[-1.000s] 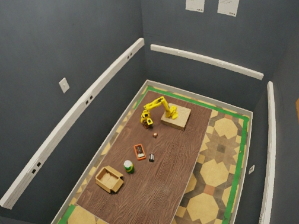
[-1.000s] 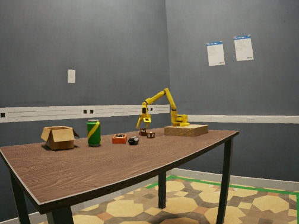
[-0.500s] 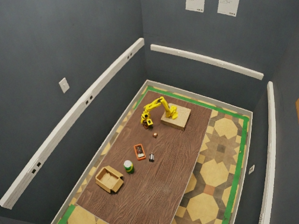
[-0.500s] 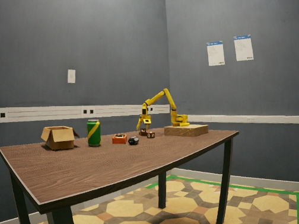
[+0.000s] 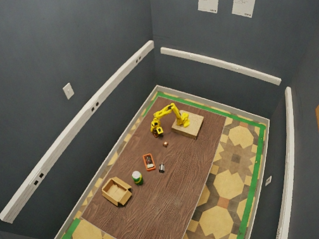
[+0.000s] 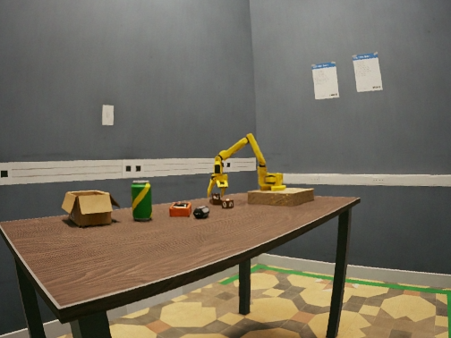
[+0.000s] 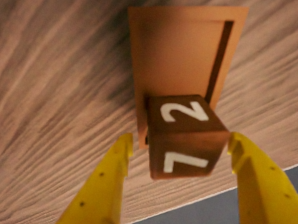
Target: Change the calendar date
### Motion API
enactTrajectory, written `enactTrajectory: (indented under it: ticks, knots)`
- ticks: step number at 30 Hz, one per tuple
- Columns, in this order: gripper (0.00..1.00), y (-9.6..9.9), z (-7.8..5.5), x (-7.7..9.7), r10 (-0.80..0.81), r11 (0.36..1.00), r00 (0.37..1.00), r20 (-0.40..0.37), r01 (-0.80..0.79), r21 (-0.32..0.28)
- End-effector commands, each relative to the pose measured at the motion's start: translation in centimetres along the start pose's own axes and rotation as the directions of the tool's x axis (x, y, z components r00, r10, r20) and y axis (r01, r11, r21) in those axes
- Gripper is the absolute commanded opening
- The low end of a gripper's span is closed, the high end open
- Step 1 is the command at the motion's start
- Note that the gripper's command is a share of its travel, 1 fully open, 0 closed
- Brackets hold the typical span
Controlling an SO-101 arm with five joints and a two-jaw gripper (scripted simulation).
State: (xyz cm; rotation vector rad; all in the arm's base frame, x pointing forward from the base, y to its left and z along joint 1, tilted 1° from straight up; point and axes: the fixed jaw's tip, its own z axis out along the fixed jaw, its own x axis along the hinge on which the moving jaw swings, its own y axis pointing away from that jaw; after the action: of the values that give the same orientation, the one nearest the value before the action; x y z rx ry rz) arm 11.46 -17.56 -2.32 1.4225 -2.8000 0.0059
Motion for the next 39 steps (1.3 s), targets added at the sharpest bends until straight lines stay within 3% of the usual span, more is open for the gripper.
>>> enactTrajectory:
  ticks: [1,17,39]
  knots:
    - [0.32,0.25,0.34,-0.05,-0.006,1.000,1.000,0.008,0.006,-0.017]
    - [0.24,-0.33,0.36,-0.04,-0.006,1.000,1.000,0.008,0.006,-0.018]
    - [0.21,-0.54,0.36,-0.04,-0.006,1.000,1.000,0.008,0.006,-0.018]
